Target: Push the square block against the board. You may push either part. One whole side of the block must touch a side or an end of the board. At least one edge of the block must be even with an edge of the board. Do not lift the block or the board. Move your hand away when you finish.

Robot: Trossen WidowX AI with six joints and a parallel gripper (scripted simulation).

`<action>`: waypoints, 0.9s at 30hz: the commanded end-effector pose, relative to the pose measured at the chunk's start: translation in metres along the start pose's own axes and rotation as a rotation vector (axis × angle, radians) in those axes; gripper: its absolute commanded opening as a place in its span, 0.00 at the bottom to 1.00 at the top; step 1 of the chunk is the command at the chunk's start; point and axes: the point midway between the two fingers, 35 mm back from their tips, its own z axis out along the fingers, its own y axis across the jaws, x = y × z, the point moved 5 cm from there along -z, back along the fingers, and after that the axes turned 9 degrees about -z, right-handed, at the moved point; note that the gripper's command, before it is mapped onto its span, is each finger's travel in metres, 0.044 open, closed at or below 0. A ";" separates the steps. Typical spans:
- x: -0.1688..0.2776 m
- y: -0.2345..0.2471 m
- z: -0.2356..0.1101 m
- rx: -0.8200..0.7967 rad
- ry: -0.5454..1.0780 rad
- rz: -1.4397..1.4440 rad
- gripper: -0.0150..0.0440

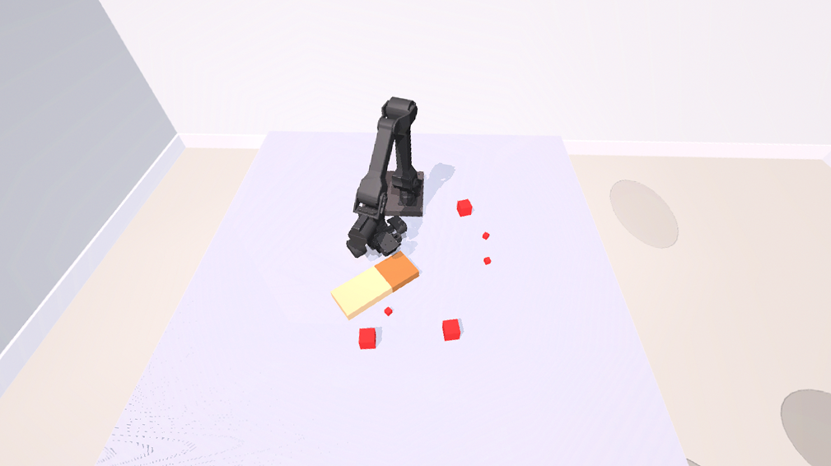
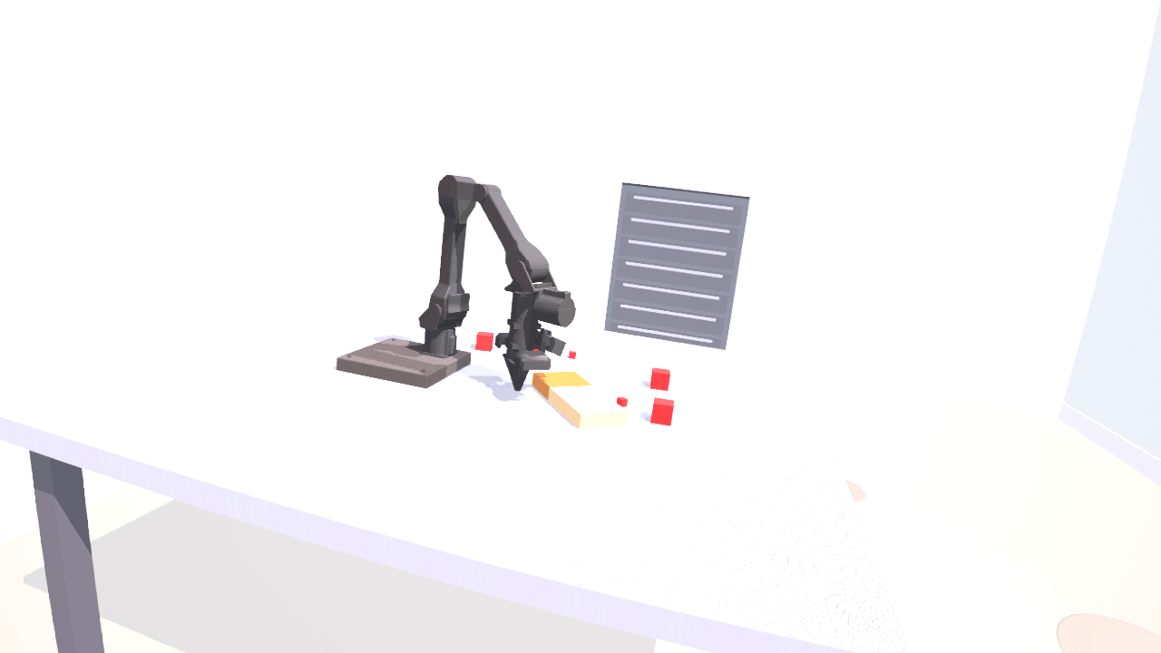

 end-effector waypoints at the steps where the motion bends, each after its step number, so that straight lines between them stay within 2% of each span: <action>1: 0.006 0.003 0.000 0.001 -0.003 -0.003 0.25; 3: 0.003 0.000 -0.003 0.000 0.000 0.000 0.25; 6: 0.003 0.000 -0.042 0.001 -0.003 -0.002 0.25; 8: 0.004 0.001 -0.055 0.001 -0.004 -0.003 0.25; 14: 0.001 -0.001 -0.053 0.015 -0.007 0.021 0.25; 27: -0.033 0.011 -0.054 0.007 -0.013 0.467 0.25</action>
